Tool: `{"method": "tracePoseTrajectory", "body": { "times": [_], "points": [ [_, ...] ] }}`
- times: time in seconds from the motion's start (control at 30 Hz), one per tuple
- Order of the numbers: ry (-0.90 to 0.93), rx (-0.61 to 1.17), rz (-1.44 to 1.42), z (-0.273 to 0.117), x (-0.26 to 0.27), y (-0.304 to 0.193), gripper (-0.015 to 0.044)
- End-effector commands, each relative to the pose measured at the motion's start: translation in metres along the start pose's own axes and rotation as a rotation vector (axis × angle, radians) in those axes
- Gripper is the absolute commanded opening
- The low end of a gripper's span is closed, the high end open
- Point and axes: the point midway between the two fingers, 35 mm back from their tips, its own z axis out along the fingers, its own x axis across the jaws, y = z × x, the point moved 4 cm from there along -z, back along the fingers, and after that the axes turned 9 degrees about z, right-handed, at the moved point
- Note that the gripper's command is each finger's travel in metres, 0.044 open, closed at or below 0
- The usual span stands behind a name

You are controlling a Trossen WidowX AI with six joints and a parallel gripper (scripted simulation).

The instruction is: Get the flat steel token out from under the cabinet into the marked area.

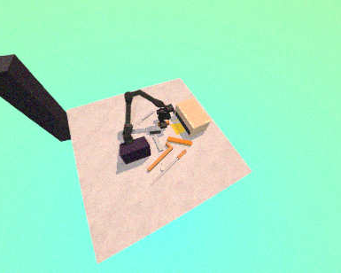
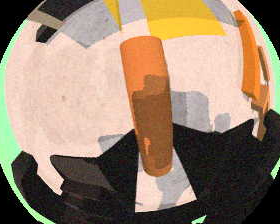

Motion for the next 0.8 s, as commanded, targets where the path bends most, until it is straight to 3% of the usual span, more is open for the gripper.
{"method": "tracePoseTrajectory", "body": {
  "times": [0.0,0.77],
  "points": [
    [-0.003,0.000,0.000,0.001,-0.001,-0.006,0.0000],
    [-0.003,0.001,0.001,0.001,-0.004,-0.032,0.0000]
  ]
}}
